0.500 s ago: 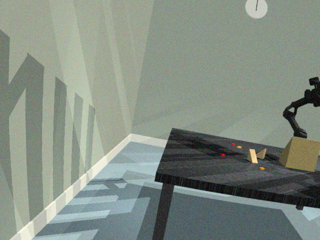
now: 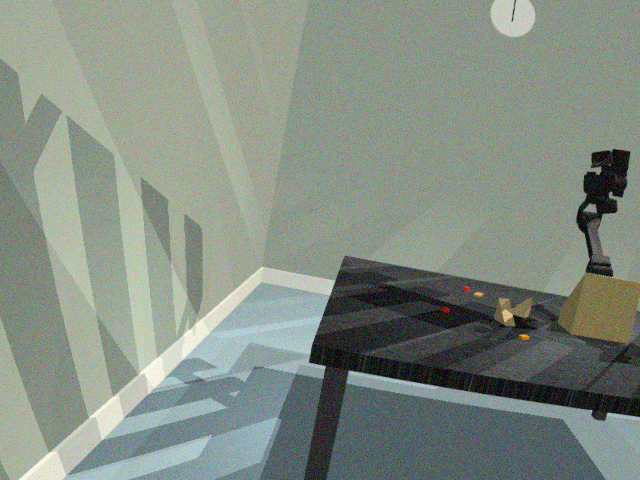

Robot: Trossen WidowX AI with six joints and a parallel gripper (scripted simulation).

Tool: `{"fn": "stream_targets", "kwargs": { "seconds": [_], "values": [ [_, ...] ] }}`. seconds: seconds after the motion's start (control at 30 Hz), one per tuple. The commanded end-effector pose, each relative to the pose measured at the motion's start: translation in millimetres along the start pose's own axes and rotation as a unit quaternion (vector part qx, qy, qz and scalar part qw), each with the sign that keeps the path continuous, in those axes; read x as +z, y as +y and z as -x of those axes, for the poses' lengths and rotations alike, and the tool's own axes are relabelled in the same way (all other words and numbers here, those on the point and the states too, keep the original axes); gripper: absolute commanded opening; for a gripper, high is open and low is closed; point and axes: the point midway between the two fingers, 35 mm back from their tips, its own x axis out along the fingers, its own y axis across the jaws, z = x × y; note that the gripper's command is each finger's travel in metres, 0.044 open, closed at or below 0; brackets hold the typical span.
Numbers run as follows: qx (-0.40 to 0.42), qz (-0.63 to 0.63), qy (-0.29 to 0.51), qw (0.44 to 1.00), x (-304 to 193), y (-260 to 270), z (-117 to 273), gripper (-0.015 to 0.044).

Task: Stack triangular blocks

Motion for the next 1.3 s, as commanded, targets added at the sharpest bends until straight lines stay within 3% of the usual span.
{"fn": "stream_targets", "kwargs": {
  "seconds": [0.0, 0.33, 0.7, 0.87, 1.27],
  "values": [
    [-0.084, 0.004, -0.029, 0.996, 38.6, -12.9, -43.1, 0.044],
    [-0.309, -0.051, -0.069, 0.947, 161.9, -86.8, -118.5, 0.044],
    [-0.501, -0.193, -0.017, 0.844, 282.6, -211.4, -127.3, 0.044],
    [-0.544, -0.283, 0.025, 0.789, 310.9, -261.4, -117.7, 0.044],
    [-0.545, -0.286, 0.026, 0.787, 309.4, -270.4, -122.2, 0.044]
  ]
}}
